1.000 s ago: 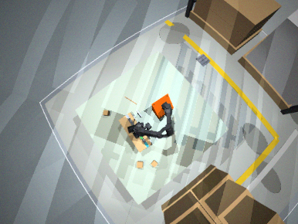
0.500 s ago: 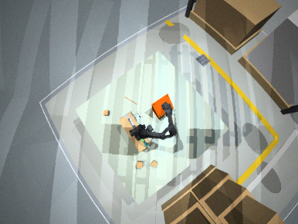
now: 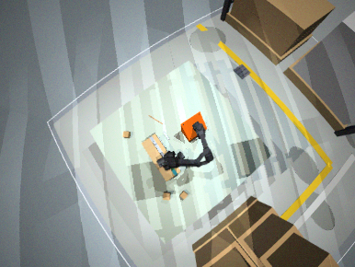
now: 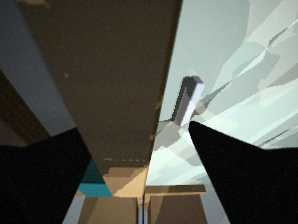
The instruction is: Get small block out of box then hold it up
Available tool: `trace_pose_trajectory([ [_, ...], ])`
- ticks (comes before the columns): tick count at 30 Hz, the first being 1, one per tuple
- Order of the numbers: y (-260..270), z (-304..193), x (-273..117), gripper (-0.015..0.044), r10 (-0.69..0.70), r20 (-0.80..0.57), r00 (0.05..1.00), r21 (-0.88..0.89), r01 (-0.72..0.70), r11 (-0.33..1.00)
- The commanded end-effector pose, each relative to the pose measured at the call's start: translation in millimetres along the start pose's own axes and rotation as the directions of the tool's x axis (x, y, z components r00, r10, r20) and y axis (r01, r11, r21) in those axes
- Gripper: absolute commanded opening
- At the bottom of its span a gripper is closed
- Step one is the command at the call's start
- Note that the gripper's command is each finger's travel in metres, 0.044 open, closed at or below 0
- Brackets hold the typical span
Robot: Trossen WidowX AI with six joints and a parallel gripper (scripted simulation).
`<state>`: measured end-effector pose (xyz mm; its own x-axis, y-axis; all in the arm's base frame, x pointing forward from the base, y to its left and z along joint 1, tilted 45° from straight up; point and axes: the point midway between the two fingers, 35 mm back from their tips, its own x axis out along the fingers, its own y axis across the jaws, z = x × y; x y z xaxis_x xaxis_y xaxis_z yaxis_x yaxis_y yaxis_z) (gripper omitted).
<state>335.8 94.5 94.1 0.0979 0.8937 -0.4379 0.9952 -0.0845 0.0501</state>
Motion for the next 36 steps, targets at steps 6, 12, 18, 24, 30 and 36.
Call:
trace_pose_trajectory([
  [6, -1, -9, -1, 0.0400, -0.004, -0.002, 1.000, 0.002, 0.004, 1.000],
  [12, 1, -23, -49, 0.0400, -0.002, 0.003, 1.000, -0.002, 0.002, 1.000],
  [18, 1, -22, -54, 0.0374, 0.010, 0.009, 1.000, 0.013, -0.010, 1.000],
  [24, -10, -22, -61, 0.0285, 0.031, 0.114, 0.993, -0.402, 0.018, 0.915],
  [30, -17, -30, -57, 0.0285, 0.058, 0.174, 0.983, -0.872, 0.127, 0.472],
  [36, -23, -39, -54, 0.0285, 0.101, 0.231, 0.968, -0.942, 0.248, -0.225],
])
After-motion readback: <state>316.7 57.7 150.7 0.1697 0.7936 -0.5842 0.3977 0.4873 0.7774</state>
